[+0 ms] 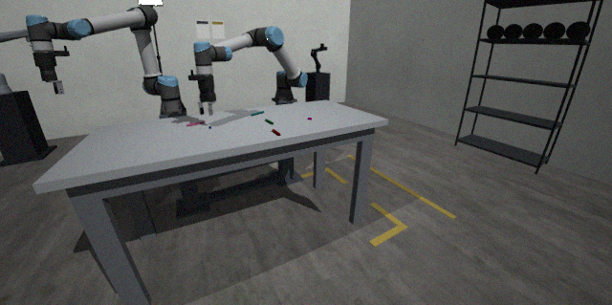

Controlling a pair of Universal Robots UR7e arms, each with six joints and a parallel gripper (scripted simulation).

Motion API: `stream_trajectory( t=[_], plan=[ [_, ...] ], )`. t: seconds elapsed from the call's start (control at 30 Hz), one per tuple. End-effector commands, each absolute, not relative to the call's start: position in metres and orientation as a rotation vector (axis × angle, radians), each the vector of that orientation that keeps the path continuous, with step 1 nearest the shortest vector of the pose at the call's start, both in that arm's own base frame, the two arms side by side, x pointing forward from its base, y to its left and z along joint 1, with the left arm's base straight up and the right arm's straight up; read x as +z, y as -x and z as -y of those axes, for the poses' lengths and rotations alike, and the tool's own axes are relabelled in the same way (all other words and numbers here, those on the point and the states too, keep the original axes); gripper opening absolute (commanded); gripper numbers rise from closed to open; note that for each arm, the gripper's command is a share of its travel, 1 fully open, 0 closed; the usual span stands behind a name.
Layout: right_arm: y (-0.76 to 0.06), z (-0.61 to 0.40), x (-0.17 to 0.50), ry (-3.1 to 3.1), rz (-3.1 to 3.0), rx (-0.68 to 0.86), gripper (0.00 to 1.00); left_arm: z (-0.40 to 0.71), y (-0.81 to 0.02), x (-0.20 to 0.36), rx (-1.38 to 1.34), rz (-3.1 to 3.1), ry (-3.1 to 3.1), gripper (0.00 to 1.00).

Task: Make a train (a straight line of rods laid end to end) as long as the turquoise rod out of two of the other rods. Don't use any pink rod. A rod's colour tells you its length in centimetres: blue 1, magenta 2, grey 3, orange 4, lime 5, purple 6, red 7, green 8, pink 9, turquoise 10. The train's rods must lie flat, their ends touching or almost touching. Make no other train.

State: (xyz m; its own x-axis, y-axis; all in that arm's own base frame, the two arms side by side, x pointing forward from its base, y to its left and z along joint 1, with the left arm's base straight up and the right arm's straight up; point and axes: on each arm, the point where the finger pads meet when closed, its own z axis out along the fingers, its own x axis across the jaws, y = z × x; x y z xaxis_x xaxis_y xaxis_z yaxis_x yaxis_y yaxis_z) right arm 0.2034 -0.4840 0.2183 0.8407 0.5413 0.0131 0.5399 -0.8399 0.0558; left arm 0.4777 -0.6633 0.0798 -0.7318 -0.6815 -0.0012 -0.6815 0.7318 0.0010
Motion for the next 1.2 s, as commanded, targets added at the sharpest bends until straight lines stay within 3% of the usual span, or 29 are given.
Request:
stream_trajectory(
  t=[0.0, 0.33, 1.17],
  plan=[
    [-0.154, 0.476, 0.214, -3.032, -0.654, 0.034, 1.00, 0.665, -0.478, 0.081, -0.004, -2.924, 1.148, 1.00],
    [-0.013, 0.422, 0.193, -3.130, -0.116, 0.008, 1.00, 0.665, -0.478, 0.081, -0.004, -2.924, 1.148, 1.00],
    [0.012, 0.404, 0.187, -3.141, 0.049, 0.000, 1.00, 0.665, -0.478, 0.081, -0.004, -2.924, 1.148, 1.00]
  ],
)
